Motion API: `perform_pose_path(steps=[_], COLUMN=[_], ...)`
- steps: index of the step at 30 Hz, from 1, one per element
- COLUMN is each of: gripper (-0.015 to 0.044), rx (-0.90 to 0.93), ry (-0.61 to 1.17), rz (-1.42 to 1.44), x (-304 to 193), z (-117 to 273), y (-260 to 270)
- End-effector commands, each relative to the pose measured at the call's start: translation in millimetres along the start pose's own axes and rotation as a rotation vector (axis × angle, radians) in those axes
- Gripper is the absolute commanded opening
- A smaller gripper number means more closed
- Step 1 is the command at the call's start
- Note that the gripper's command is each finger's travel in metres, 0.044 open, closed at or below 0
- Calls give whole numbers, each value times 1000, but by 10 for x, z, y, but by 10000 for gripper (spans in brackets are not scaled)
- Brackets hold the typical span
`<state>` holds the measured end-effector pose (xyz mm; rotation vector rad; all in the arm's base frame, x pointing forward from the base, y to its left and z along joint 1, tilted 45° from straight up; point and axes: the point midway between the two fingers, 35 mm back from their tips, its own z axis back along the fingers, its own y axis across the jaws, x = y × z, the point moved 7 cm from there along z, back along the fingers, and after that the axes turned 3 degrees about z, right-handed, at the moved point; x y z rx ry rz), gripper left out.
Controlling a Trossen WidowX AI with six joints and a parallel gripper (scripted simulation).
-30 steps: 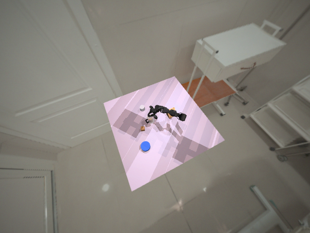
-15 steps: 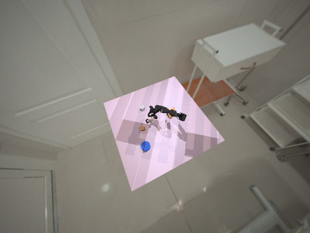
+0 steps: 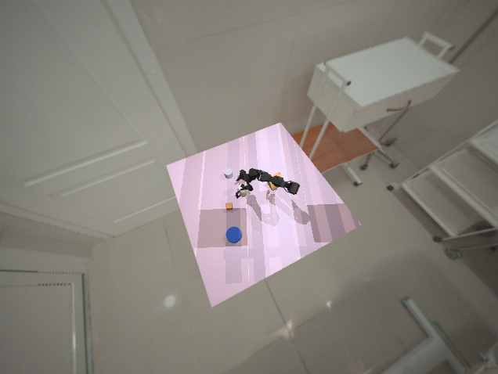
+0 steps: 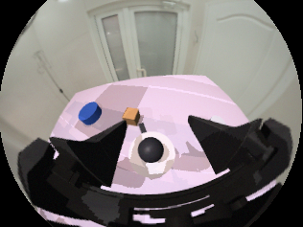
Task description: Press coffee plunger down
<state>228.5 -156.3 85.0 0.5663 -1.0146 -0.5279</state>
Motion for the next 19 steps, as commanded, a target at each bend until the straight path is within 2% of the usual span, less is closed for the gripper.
perform_pose_path(steps=[1,5,10,19], gripper=[440,440,440,440], rx=[-9,-10,4,5], ry=[-6,9,19,18], rz=[-1,2,-2,-3], x=[70,251,539,542], z=[35,206,602,616], y=[-14,-22,69,73])
